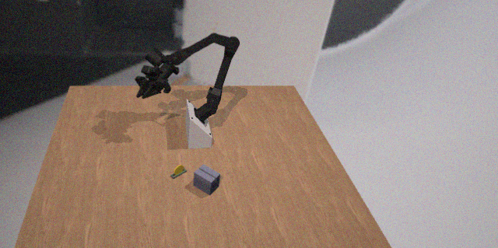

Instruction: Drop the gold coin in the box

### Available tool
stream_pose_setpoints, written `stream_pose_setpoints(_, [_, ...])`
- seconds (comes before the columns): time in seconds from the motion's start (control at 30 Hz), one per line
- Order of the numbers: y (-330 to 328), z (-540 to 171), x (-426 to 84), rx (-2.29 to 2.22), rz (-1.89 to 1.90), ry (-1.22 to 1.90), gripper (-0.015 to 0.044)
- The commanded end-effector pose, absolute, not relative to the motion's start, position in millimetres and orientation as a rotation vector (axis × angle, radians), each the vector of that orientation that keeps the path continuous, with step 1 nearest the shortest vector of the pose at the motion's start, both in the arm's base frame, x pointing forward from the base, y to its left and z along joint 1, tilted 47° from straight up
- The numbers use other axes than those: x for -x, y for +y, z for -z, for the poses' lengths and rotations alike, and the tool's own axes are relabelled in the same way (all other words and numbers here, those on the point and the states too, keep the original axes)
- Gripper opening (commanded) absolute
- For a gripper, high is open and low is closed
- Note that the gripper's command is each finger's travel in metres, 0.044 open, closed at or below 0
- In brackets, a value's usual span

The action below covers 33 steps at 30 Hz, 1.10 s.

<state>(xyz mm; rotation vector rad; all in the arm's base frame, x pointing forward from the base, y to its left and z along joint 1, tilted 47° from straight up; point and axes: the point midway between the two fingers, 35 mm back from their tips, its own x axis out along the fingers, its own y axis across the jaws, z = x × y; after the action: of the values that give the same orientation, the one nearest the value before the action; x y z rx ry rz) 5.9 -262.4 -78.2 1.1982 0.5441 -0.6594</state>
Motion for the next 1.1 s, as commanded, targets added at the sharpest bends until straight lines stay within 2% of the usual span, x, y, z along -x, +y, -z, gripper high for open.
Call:
stream_pose_setpoints(0.0, [-250, 82, -75, -0.713, 0.183, 0.821, 0.0161])
stream_pose_setpoints(0.23, [-227, 81, -130, -0.277, -0.262, 0.908, 0.0161])
stream_pose_setpoints(0.5, [-188, 76, -188, 0.271, -0.816, 0.811, 0.0161])
stream_pose_setpoints(0.87, [-121, 64, -240, 0.873, -1.48, 0.373, 0.0161])
stream_pose_setpoints(1.07, [-90, 55, -242, 1.05, -1.688, 0.131, 0.0161])
